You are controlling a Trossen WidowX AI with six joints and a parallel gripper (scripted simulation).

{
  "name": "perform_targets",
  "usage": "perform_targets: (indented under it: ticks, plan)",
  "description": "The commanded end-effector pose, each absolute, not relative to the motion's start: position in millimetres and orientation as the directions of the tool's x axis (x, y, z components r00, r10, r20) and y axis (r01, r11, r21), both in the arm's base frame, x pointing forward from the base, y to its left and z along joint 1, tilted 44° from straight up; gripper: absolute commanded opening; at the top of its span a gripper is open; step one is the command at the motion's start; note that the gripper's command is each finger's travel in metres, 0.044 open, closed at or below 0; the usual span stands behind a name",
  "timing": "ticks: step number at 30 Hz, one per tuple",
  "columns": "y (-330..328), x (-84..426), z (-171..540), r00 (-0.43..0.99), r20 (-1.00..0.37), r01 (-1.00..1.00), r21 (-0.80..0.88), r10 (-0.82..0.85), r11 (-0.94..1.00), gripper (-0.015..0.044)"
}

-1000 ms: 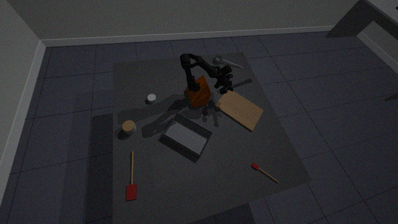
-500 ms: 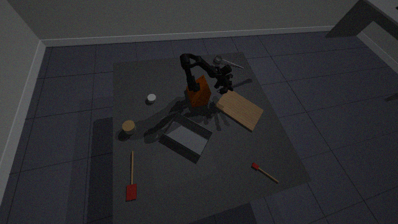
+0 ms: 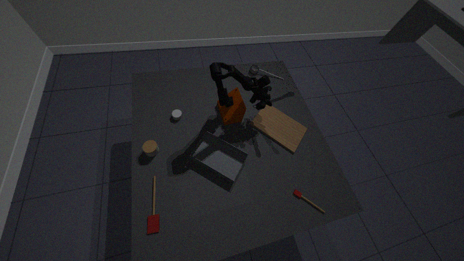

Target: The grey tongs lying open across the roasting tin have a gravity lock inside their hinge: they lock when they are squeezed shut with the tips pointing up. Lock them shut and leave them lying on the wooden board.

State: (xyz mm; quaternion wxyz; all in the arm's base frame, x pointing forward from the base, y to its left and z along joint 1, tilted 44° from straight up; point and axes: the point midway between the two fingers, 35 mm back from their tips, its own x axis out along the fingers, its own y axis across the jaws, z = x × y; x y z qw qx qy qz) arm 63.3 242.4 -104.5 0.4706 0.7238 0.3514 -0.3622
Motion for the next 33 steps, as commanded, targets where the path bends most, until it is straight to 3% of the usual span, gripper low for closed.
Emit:
perform_targets:
  ticks: [1, 33]
  plan:
    - [246, 64, -105, 0.491, -0.857, 0.848, 0.429, 0.155, -0.310, -0.0150]
    - [268, 71, -126, 0.340, -0.891, 0.856, 0.426, -0.300, -0.294, -0.0150]
